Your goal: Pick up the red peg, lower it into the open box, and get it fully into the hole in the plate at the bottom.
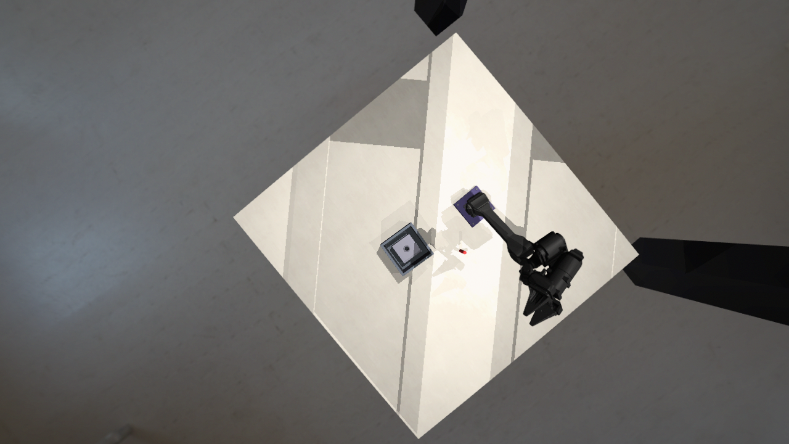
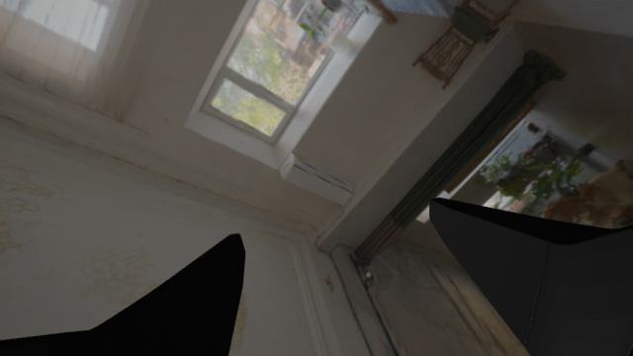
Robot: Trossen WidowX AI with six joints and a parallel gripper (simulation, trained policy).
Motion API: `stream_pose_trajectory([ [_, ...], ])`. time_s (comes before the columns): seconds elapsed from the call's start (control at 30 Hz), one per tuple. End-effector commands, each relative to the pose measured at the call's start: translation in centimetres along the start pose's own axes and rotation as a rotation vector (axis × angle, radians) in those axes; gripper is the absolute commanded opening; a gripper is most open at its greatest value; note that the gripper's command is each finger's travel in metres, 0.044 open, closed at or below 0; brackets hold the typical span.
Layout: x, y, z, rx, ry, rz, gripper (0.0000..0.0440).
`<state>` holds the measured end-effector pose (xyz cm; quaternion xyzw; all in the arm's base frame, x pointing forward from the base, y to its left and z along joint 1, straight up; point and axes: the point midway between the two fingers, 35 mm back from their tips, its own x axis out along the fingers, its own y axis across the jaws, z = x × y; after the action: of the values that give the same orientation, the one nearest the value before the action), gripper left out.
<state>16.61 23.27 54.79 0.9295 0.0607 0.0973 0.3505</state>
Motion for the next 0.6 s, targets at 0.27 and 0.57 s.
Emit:
stream_pose_trajectory([
  [0.27,-3.2,-0.8,-3.3,0.197,0.188,-0.113,0.044],
  [0.57,-6.4,0.1,-5.8,0.443,0.351,-0.218,0.044],
])
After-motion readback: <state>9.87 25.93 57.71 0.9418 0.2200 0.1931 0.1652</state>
